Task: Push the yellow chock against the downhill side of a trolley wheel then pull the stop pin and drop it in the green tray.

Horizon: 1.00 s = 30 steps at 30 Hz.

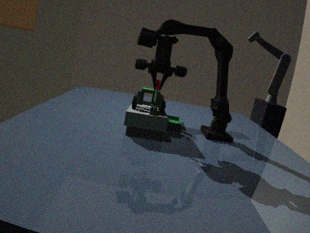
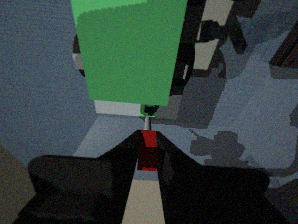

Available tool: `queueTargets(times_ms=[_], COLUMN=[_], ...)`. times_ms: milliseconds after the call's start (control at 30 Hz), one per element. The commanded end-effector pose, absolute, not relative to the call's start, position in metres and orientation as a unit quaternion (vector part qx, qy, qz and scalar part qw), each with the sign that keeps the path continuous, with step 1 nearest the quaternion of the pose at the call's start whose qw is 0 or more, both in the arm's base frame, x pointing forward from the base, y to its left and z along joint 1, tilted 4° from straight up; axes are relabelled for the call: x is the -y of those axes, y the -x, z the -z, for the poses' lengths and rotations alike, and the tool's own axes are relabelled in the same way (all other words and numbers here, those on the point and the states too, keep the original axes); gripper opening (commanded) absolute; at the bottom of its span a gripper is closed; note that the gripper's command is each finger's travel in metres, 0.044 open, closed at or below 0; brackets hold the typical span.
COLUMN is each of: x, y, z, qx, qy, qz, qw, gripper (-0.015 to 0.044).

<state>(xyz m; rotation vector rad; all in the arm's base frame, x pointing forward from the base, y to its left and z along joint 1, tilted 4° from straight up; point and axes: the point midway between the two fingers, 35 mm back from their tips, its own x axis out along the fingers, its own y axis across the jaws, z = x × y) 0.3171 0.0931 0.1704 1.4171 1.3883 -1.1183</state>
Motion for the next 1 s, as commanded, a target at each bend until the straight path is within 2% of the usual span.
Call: queueTargets(times_ms=[0, 533, 967], x=[-0.102, -0.122, -0.123], y=[-0.317, -0.318, -0.279], z=[-0.172, -0.177, -0.174], qx=[-0.555, -0.556, -0.556], qy=[-0.566, -0.566, -0.565], qz=[0.444, 0.444, 0.445], qw=[0.417, 0.417, 0.416], gripper=[0.0, 0.0, 0.0])
